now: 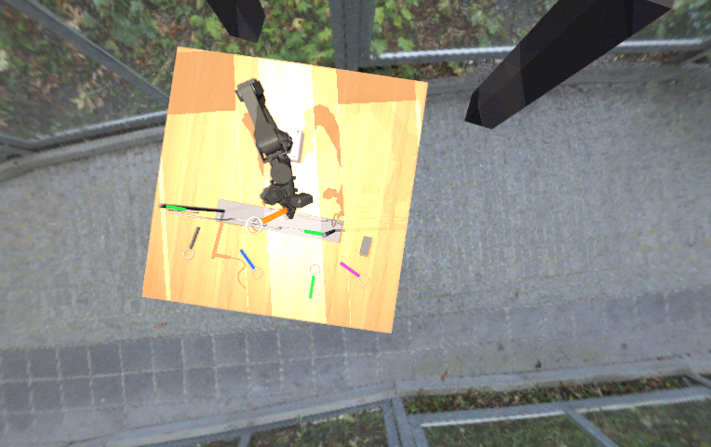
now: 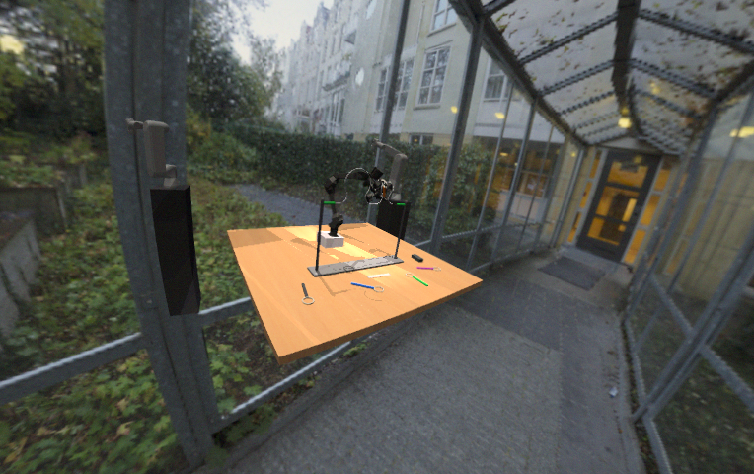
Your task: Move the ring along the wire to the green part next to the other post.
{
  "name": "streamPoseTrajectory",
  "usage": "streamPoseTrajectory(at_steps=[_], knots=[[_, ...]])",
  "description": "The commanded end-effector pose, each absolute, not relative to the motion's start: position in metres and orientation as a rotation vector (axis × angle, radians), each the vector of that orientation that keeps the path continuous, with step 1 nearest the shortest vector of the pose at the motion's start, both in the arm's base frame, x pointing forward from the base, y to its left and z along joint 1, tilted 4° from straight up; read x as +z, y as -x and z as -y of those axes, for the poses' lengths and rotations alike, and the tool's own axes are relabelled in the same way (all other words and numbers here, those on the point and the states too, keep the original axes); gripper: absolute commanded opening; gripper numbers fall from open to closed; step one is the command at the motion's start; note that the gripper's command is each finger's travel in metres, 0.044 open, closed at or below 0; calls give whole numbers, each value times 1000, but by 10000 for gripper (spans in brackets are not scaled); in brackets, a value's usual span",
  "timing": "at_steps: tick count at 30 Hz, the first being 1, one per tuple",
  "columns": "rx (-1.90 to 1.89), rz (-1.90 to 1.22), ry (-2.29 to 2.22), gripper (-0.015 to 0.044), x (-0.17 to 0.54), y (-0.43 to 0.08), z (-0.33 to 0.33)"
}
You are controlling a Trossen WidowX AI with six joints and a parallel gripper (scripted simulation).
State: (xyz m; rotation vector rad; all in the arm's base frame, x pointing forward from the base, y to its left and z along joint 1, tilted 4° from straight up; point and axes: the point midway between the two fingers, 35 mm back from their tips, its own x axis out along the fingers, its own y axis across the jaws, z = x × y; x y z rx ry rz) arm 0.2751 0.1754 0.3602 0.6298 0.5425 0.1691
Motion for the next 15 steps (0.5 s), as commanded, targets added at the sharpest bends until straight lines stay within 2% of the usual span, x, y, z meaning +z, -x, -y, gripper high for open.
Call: streamPoseTrajectory(at_steps=[1,15], knots=[[147,-530,-542,-150,360,-277,-171],[59,-504,-222,-150,349,-279,-150]])
